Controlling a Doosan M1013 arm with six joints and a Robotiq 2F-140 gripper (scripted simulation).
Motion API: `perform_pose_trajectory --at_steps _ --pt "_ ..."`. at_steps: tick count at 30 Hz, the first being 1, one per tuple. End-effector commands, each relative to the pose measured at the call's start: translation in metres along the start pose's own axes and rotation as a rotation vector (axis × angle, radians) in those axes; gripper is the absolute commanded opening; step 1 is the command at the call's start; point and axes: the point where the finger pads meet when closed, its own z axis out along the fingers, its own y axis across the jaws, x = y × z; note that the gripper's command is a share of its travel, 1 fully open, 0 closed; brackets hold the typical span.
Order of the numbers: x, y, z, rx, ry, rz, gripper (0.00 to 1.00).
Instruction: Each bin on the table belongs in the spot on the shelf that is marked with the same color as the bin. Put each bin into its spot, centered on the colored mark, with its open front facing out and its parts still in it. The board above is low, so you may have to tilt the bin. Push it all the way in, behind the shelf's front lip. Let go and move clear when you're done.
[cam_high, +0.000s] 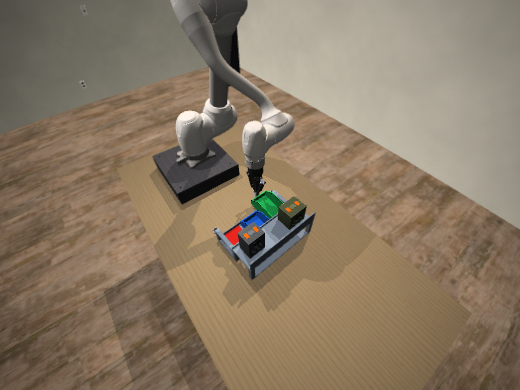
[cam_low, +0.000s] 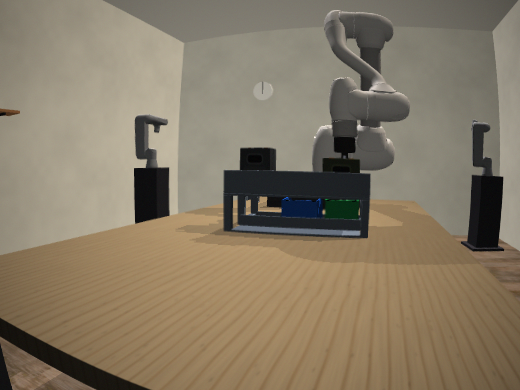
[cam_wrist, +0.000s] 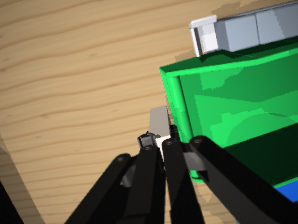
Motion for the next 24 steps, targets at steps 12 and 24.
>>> perform_pose_trajectory --at_steps 12,24 --pt "0.0001 0.0015 -0.0001 0.000 0.000 0.000 0.10" --pt "0.0000 0.0046 -0.0001 0.000 0.000 0.000 0.10"
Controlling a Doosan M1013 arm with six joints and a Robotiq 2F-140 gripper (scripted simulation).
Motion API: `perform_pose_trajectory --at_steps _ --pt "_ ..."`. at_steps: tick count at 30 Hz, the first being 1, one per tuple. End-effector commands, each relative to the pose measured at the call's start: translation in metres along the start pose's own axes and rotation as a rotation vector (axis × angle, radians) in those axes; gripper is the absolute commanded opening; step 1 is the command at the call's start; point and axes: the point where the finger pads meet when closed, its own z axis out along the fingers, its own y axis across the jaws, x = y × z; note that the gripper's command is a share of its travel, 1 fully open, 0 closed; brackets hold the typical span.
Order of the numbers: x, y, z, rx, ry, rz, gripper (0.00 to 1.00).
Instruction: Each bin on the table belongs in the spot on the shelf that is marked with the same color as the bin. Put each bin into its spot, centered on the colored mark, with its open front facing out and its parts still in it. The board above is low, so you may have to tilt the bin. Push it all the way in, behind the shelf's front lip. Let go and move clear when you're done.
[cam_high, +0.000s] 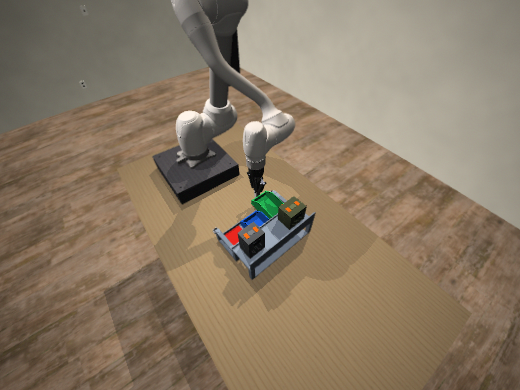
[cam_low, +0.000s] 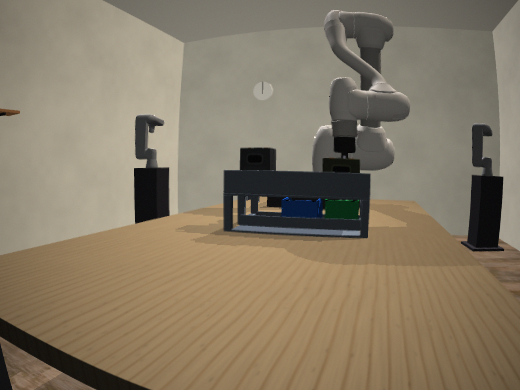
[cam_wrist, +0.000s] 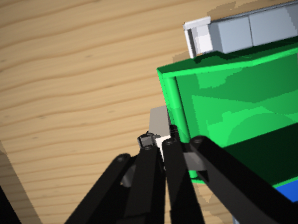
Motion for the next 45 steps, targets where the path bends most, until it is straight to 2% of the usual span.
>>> perform_pose_trajectory --at_steps 1,45 --pt "0.000 0.000 0.000 0.000 0.000 0.000 0.10" --pt "0.000 0.024 0.000 0.000 0.000 0.000 0.10"
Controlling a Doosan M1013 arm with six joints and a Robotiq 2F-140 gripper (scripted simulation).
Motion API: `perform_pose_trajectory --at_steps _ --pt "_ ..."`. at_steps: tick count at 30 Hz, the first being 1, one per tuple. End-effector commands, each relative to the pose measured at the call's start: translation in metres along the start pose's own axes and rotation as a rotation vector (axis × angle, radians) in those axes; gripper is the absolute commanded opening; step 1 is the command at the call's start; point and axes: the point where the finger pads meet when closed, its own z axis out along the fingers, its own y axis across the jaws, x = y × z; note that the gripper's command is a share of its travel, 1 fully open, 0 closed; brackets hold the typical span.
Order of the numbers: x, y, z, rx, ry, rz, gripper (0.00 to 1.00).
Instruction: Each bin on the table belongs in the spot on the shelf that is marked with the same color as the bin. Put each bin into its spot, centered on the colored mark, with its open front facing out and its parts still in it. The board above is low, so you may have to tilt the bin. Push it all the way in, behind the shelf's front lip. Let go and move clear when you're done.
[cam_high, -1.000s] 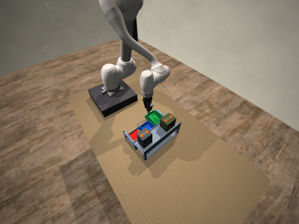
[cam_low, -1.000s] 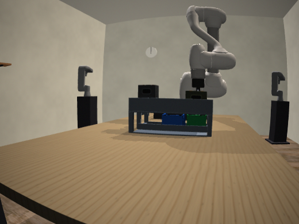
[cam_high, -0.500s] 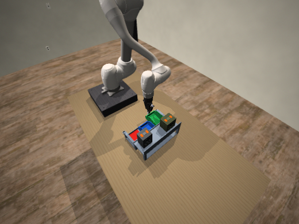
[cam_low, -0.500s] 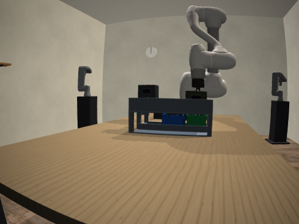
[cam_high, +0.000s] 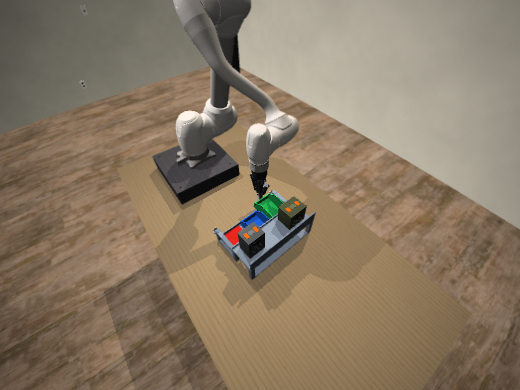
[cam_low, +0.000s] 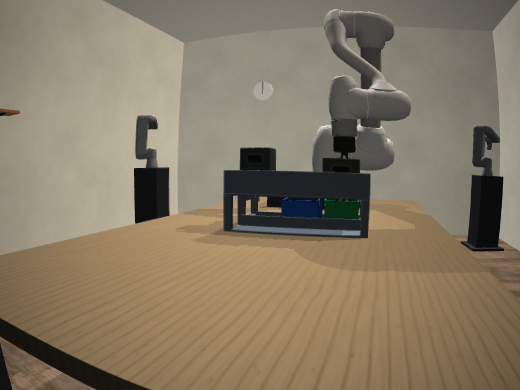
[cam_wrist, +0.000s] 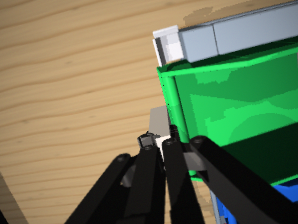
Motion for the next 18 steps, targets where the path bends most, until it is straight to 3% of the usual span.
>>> perform_pose_trajectory --at_steps 1,18 --pt "0.000 0.002 0.000 0.000 0.000 0.000 0.10" --pt "0.000 0.013 0.000 0.000 0.000 0.000 0.10"
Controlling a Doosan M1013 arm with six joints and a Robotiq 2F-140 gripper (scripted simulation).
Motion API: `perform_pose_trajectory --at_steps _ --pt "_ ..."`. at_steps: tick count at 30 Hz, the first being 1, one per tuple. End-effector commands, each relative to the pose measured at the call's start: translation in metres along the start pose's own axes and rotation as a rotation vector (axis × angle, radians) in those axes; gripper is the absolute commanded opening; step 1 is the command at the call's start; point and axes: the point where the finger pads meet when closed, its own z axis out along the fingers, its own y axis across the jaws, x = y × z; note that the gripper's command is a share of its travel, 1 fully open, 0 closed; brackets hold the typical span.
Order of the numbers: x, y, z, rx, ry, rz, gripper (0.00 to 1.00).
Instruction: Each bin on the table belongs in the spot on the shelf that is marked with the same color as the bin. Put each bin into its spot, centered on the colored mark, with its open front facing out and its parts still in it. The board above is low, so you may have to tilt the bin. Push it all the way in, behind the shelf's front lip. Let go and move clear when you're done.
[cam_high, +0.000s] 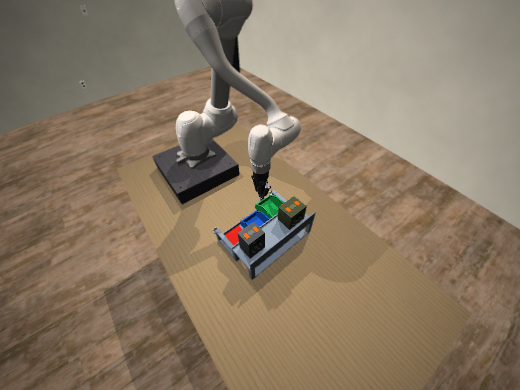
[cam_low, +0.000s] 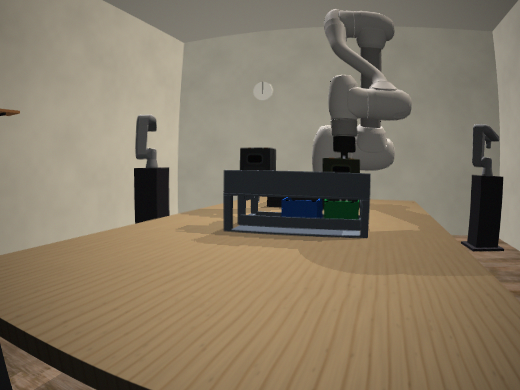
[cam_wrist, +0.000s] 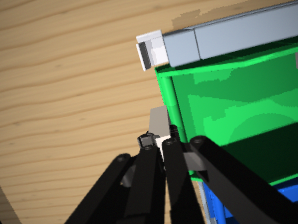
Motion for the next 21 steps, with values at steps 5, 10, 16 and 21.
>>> perform_pose_trajectory --at_steps 5,10,16,21 --pt "0.000 0.004 0.000 0.000 0.000 0.000 0.10" --pt "0.000 0.007 0.000 0.000 0.000 0.000 0.10" --pt "0.000 0.010 0.000 0.000 0.000 0.000 0.10" --pt "0.000 0.013 0.000 0.000 0.000 0.000 0.10"
